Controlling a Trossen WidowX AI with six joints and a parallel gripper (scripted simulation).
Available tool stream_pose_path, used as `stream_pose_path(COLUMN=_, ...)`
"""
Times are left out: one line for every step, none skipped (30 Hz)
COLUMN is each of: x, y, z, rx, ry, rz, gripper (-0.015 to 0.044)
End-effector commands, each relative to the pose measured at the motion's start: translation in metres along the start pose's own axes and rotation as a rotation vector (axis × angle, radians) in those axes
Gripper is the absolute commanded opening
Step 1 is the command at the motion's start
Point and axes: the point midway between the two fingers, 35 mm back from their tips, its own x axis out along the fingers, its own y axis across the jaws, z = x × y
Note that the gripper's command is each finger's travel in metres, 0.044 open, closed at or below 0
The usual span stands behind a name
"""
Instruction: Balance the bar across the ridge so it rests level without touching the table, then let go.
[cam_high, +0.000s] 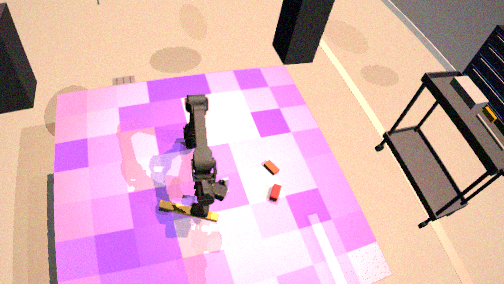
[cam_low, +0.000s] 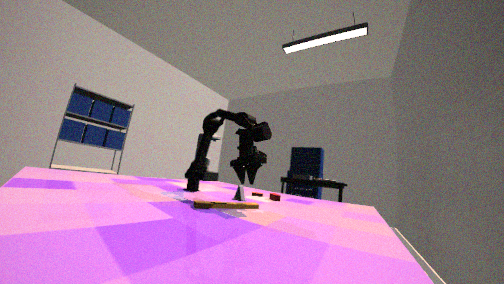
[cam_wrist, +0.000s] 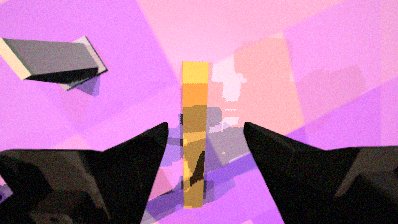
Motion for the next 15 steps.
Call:
stream_pose_path(x=0.005, y=-0.001, z=-0.019, rx=0.015, ry=0.059, rz=0.058, gripper=0.0315)
stream_pose_path(x=0.007, y=-0.001, z=-0.025, rx=0.020, ry=0.076, rz=0.078, gripper=0.0315)
stream_pose_path(x=0.008, y=0.000, z=-0.030, rx=0.024, ry=0.090, rz=0.095, gripper=0.0315)
stream_pose_path(x=0.009, y=0.000, z=-0.032, rx=0.026, ry=0.098, rz=0.106, gripper=0.0315)
stream_pose_path(x=0.009, y=0.000, z=-0.033, rx=0.027, ry=0.101, rz=0.109, gripper=0.0315)
stream_pose_path(x=0.009, y=0.000, z=-0.033, rx=0.027, ry=0.101, rz=0.109, gripper=0.0315)
stream_pose_path(x=0.010, y=0.000, z=-0.033, rx=0.027, ry=0.101, rz=0.109, gripper=0.0315)
stream_pose_path(x=0.013, y=0.001, z=-0.034, rx=0.027, ry=0.101, rz=0.109, gripper=0.0315)
stream_pose_path(x=0.016, y=0.001, z=-0.034, rx=0.027, ry=0.101, rz=0.109, gripper=0.0315)
stream_pose_path(x=0.020, y=0.001, z=-0.034, rx=0.027, ry=0.101, rz=0.109, gripper=0.0315)
stream_pose_path(x=0.025, y=0.001, z=-0.035, rx=0.027, ry=0.101, rz=0.109, gripper=0.0315)
stream_pose_path(x=0.030, y=0.002, z=-0.035, rx=0.027, ry=0.101, rz=0.109, gripper=0.0315)
stream_pose_path(x=0.036, y=0.003, z=-0.036, rx=0.027, ry=0.101, rz=0.109, gripper=0.0315)
stream_pose_path(x=0.043, y=0.004, z=-0.037, rx=0.027, ry=0.101, rz=0.109, gripper=0.0315)
stream_pose_path(x=0.049, y=0.005, z=-0.037, rx=0.027, ry=0.101, rz=0.109, gripper=0.0315)
